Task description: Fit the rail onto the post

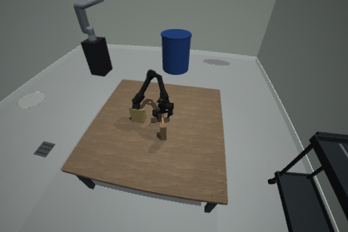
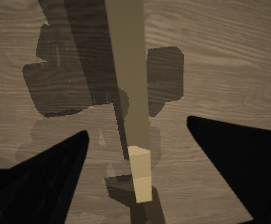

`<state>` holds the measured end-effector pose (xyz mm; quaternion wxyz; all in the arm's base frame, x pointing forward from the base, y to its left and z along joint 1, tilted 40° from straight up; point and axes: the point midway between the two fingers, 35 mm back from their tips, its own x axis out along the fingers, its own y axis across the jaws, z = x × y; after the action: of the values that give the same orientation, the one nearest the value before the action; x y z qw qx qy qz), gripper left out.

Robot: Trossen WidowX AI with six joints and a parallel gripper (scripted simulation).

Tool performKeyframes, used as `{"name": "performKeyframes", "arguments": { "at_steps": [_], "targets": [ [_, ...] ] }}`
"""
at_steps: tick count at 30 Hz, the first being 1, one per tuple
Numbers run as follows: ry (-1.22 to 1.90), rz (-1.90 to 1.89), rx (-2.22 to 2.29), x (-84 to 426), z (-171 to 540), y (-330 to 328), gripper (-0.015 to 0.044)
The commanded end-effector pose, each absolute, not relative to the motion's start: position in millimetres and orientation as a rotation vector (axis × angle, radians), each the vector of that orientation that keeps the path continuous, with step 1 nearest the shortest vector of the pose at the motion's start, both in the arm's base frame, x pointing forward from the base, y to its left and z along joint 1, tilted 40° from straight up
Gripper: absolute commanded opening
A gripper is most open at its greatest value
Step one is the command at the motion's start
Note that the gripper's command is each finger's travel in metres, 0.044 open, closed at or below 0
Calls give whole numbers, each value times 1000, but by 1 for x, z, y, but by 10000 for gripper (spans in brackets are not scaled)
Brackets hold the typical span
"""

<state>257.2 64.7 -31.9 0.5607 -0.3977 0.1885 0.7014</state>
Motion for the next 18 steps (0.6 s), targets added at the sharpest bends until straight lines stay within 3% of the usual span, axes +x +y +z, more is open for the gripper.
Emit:
{"name": "performKeyframes", "arguments": {
  "at_steps": [1, 18],
  "targets": [
    [442, 1650, -930, 257, -36, 69, 440],
    [439, 1651, -927, 253, -56, 86, 440]
  ]
}}
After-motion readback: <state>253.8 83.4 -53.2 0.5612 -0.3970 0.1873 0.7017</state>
